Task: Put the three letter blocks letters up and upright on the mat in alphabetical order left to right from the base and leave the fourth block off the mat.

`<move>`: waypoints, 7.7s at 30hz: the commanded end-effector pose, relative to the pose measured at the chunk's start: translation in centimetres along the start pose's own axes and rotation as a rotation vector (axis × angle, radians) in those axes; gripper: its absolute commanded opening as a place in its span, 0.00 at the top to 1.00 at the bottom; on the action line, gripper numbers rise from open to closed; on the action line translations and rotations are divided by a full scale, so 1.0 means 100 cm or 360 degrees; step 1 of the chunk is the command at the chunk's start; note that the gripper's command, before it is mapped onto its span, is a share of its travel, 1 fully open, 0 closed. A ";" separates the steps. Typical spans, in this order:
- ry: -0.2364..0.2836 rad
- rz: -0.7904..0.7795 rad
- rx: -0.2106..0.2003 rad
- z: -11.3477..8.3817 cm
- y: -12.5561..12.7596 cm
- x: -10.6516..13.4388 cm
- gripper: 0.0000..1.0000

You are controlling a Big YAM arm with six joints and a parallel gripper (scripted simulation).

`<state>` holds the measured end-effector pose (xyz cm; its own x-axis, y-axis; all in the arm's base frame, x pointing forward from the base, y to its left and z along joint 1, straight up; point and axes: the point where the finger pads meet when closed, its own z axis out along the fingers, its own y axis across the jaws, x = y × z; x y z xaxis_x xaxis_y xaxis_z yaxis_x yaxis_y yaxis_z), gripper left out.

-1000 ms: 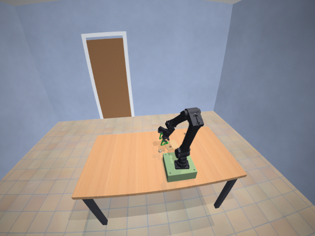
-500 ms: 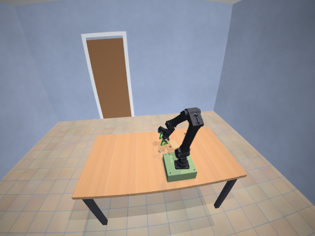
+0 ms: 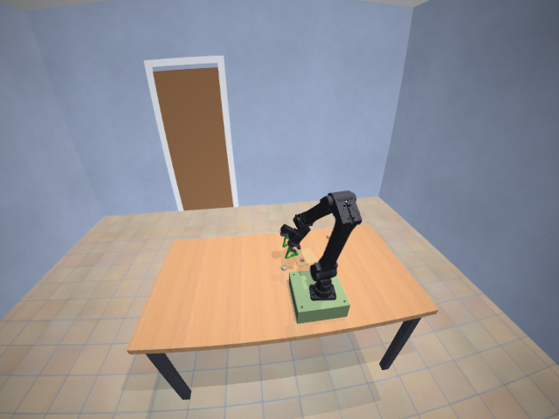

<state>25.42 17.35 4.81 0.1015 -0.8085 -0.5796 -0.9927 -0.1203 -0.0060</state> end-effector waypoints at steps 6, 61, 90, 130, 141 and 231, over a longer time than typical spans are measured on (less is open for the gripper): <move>-0.0016 -0.0044 0.0047 -0.012 -0.026 -0.011 0.00; 0.0002 -0.0085 0.0082 -0.080 -0.283 0.058 0.00; 0.0002 -0.0085 0.0082 -0.080 -0.283 0.058 0.00; 0.0008 -0.0051 0.0070 -0.083 -0.233 0.077 0.00; 0.0007 -0.0040 0.0055 -0.084 -0.065 0.095 0.00; 0.0013 0.0947 0.0843 -0.247 -0.281 0.283 0.00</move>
<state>55.13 -15.02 4.80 -0.4957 -0.6420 -0.5849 -0.7916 0.6110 0.0002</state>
